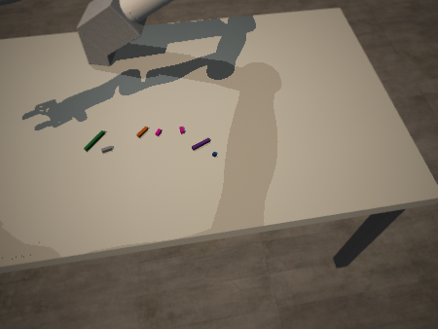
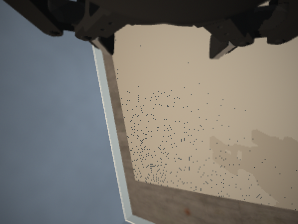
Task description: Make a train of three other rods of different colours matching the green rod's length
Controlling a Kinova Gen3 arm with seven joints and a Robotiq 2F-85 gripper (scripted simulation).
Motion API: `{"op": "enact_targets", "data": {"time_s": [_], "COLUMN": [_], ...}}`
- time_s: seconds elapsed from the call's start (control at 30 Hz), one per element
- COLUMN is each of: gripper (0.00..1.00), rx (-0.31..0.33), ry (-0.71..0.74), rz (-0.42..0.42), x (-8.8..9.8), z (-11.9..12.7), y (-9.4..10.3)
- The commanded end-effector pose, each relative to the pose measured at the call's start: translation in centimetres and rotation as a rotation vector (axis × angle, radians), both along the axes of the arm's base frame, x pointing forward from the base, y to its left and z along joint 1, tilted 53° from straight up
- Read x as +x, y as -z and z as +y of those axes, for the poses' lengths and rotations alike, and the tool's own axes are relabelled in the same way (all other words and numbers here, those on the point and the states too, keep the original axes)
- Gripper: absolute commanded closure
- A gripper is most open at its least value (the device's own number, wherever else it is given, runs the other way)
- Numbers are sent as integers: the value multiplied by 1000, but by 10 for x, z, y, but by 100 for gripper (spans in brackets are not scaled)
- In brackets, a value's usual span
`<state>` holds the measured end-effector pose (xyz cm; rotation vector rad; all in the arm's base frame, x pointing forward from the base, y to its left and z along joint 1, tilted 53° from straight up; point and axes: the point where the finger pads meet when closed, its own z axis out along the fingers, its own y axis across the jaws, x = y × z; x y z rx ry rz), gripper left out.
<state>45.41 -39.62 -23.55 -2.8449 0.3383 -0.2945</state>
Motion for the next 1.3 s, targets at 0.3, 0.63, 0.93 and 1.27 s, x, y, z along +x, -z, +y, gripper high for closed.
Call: {"op": "enact_targets", "data": {"time_s": [0.3,0.63,0.93,1.27], "gripper": [0,0,0,0], "rx": [-2,-2,15,70], "ry": [1,0,-13,-67], "rz": [-1,-2,-28,-83], "x": [0,0,0,-2], "z": [-2,-1,12,60], "y": [-1,-1,-4,-12]}}
